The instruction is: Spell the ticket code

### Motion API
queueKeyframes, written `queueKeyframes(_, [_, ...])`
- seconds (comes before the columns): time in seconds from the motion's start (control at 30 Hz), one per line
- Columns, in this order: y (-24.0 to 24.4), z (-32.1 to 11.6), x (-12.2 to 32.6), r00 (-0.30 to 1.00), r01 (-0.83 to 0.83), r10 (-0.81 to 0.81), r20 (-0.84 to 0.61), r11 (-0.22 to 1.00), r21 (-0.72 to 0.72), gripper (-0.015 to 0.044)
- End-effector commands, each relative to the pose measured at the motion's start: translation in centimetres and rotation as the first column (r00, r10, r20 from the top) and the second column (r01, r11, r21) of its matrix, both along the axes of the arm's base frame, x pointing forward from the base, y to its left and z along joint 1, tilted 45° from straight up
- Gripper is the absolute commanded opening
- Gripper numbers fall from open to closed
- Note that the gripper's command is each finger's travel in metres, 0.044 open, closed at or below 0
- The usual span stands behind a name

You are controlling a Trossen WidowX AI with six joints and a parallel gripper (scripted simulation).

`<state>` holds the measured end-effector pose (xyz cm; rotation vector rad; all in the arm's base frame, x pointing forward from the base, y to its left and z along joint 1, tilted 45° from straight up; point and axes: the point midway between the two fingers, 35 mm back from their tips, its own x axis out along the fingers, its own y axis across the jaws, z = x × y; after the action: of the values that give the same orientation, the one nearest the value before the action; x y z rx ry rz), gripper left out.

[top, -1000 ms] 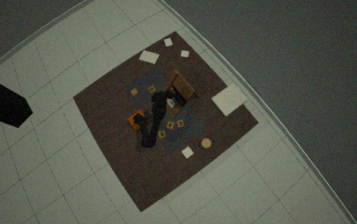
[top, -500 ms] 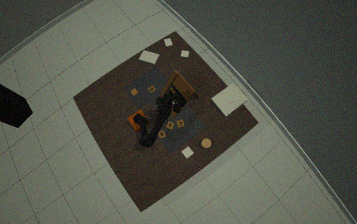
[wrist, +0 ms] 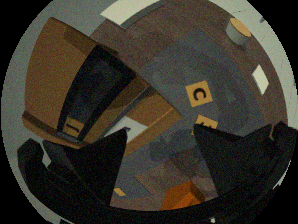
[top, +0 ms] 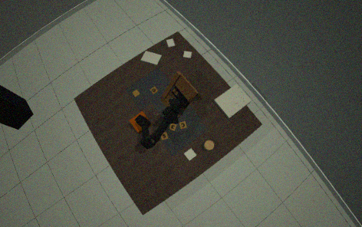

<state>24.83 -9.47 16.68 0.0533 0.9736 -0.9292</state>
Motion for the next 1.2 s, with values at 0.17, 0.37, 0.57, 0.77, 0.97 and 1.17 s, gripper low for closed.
queueKeyframes(0.17, [-7.1,-4.4,-5.4,0.192,0.782,-0.840,0.507,0.443,0.438,0.0340])
queueKeyframes(0.37, [-8.9,-5.5,-7.8,-0.275,0.753,-0.805,0.525,0.160,0.639,0.0340])
queueKeyframes(0.57, [-9.2,-5.6,-8.4,-0.369,0.725,-0.773,0.516,0.108,0.681,0.0340])
queueKeyframes(0.77, [-9.3,-5.6,-8.5,-0.369,0.725,-0.773,0.516,0.108,0.681,0.0340])
queueKeyframes(0.97, [-9.3,-5.5,-8.6,-0.369,0.725,-0.773,0.516,0.108,0.681,0.0340])
queueKeyframes(1.17, [-10.0,-6.3,-8.7,-0.369,0.725,-0.774,0.515,0.108,0.681,0.0340])
